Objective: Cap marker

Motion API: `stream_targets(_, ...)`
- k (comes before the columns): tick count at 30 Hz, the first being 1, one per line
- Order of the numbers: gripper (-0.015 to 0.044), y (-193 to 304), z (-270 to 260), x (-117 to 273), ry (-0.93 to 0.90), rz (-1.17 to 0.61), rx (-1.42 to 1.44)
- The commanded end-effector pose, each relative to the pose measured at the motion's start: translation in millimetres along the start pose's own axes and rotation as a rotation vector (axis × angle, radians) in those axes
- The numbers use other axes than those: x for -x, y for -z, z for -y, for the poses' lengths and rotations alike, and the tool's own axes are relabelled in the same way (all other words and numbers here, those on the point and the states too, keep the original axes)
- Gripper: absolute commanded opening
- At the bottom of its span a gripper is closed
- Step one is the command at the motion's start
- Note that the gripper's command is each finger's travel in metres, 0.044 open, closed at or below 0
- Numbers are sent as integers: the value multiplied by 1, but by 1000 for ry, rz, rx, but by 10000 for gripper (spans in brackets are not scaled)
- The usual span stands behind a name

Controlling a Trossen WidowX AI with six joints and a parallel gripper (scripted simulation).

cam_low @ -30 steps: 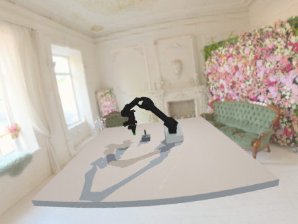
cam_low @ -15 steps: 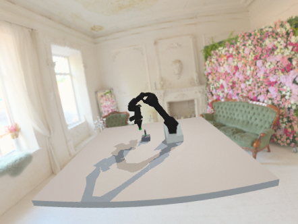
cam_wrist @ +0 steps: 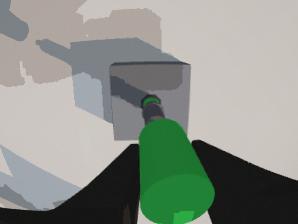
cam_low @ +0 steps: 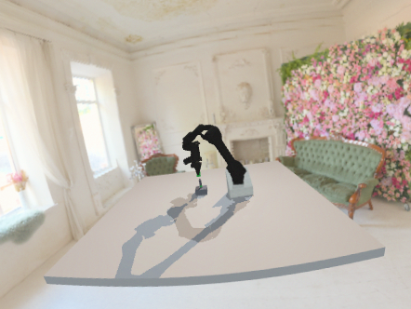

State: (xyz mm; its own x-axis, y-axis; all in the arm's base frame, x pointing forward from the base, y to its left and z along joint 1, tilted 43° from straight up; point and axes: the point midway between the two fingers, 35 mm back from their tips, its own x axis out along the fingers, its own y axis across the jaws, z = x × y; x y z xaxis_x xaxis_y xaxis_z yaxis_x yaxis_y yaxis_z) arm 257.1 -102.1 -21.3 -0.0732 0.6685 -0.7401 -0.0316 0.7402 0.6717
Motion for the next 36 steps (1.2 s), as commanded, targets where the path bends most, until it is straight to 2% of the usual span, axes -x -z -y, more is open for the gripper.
stream_targets(1,0,4,0,-5,-3,-6,2)
stream_targets(36,0,4,0,-55,-4,-6,2)
